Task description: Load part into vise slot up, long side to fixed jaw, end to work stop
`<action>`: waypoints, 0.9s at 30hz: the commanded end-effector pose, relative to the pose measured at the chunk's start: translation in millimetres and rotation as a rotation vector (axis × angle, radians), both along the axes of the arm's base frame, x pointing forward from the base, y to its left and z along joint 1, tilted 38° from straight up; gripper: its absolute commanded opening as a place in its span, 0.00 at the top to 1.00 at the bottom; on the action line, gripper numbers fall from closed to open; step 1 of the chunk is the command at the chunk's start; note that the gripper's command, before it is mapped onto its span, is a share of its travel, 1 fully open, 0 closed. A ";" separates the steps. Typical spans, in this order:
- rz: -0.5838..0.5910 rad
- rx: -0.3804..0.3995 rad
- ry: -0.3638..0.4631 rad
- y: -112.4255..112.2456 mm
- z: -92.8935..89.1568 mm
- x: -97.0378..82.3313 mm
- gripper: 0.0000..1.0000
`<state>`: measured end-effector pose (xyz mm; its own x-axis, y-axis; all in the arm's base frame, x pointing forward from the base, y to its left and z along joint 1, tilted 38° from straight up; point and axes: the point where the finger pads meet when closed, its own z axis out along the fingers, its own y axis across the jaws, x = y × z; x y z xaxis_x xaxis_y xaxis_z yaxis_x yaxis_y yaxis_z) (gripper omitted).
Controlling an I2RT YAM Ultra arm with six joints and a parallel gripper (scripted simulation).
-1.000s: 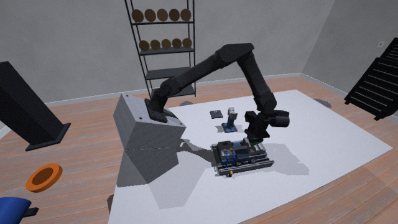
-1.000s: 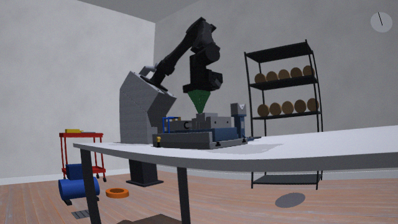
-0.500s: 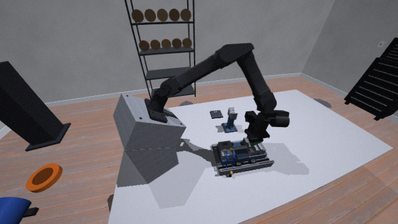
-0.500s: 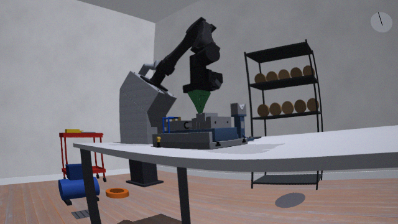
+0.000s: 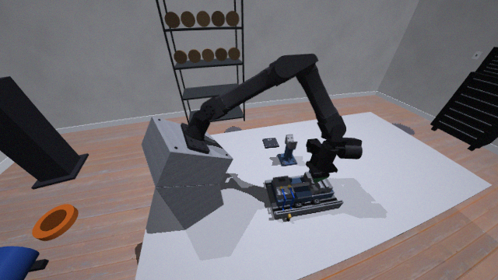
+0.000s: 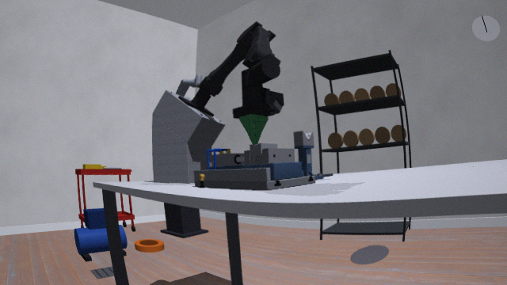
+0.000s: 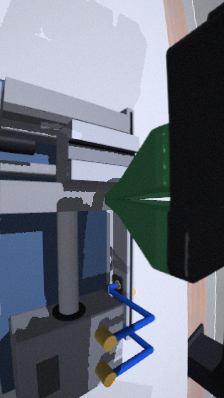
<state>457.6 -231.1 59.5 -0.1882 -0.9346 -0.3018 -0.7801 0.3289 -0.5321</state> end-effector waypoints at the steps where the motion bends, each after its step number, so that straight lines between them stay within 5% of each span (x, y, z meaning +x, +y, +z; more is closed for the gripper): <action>1: -0.014 0.004 -0.006 -9.3 3.8 -0.3 1.00; 27: -0.012 -0.001 -0.014 -8.8 2.9 3.3 1.00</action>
